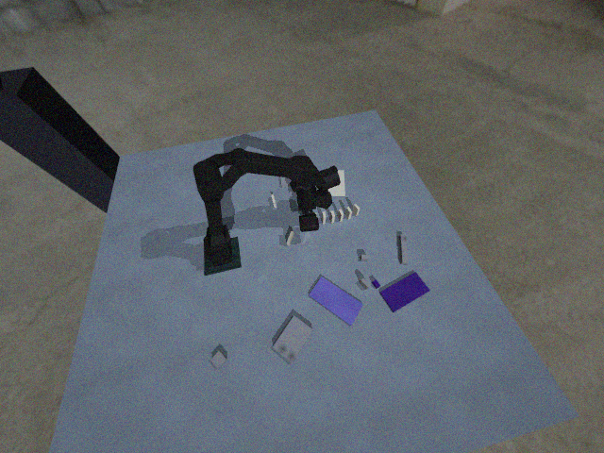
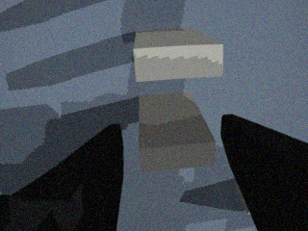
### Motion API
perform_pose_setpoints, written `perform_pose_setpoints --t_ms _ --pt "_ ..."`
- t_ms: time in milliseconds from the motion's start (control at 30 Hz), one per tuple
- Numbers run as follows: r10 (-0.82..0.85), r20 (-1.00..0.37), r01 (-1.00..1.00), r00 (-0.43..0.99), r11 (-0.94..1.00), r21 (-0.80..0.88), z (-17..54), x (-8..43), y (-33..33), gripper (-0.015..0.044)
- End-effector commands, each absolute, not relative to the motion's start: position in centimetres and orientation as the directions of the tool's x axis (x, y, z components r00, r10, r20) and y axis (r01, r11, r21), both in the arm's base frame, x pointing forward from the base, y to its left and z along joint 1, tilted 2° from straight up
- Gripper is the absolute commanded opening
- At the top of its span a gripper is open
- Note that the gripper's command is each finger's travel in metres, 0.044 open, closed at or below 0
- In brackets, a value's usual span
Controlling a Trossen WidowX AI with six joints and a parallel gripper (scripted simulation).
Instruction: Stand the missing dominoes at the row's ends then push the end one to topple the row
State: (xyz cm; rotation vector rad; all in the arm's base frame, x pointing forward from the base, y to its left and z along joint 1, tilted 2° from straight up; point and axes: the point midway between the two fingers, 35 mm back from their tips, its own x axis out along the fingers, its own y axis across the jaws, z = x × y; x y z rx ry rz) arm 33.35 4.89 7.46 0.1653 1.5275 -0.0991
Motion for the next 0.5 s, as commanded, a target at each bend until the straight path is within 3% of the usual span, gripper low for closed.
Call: perform_pose_setpoints --t_ms 0,200,467 --pt "0.034 -0.999 0.171 0.04 0.984 0.04 7.3 33.3 4.8 0.0291" --pt "0.034 -0.999 0.171 0.04 0.984 0.04 7.3 33.3 4.8 0.044" --pt "0.036 -0.999 0.169 0.041 0.985 0.043 13.2 33.9 4.8 0.044"
